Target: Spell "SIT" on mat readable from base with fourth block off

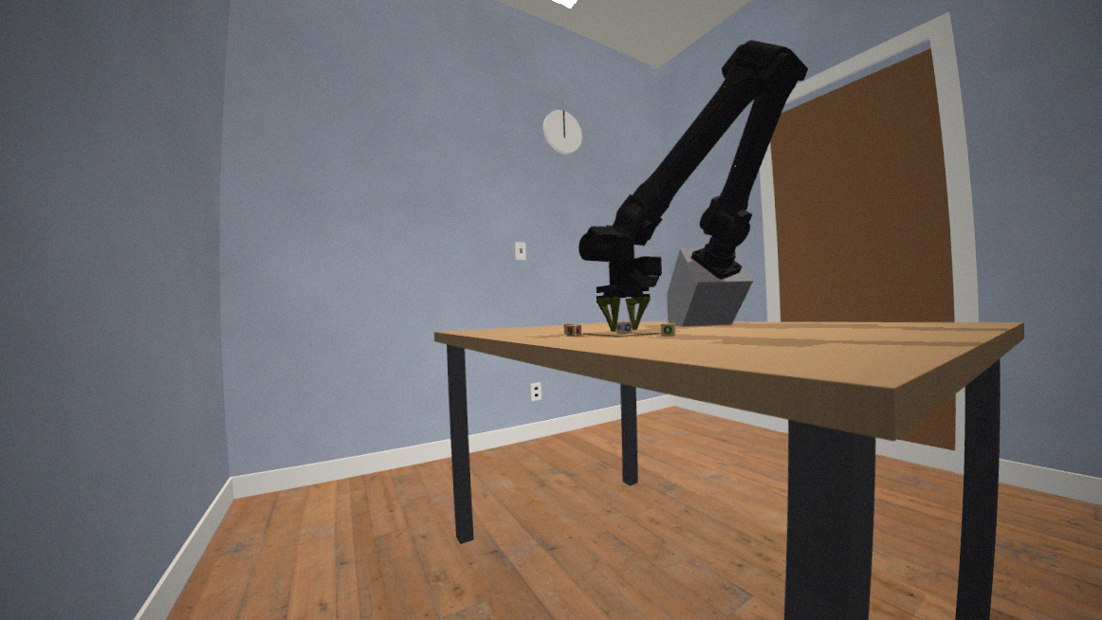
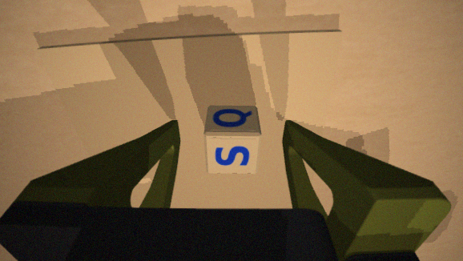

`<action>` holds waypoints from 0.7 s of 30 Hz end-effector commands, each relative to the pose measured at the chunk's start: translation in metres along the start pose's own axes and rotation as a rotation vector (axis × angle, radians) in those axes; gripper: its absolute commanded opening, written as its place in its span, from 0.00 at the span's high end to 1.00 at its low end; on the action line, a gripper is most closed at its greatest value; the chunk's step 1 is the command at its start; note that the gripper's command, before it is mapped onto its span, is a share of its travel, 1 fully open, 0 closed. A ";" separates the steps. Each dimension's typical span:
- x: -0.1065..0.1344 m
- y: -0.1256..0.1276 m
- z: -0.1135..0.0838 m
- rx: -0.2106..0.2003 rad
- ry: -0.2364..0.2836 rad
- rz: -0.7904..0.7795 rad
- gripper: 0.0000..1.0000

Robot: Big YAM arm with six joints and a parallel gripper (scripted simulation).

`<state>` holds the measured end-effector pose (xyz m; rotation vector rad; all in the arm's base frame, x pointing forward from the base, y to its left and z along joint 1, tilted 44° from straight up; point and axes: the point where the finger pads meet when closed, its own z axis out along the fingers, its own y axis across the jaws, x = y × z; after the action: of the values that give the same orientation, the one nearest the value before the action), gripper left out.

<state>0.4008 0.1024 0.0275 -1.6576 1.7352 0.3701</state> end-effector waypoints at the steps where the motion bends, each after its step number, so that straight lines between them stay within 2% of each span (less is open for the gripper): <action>1: -0.002 -0.002 0.006 0.003 -0.004 0.004 0.42; 6: -0.001 -0.009 0.000 0.028 -0.003 0.005 0.42; 20: -0.001 -0.008 0.000 0.024 -0.003 0.005 0.42; 21: -0.001 -0.008 0.000 0.024 -0.003 0.005 0.61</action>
<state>0.4025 0.1054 0.0245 -1.6524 1.7388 0.3715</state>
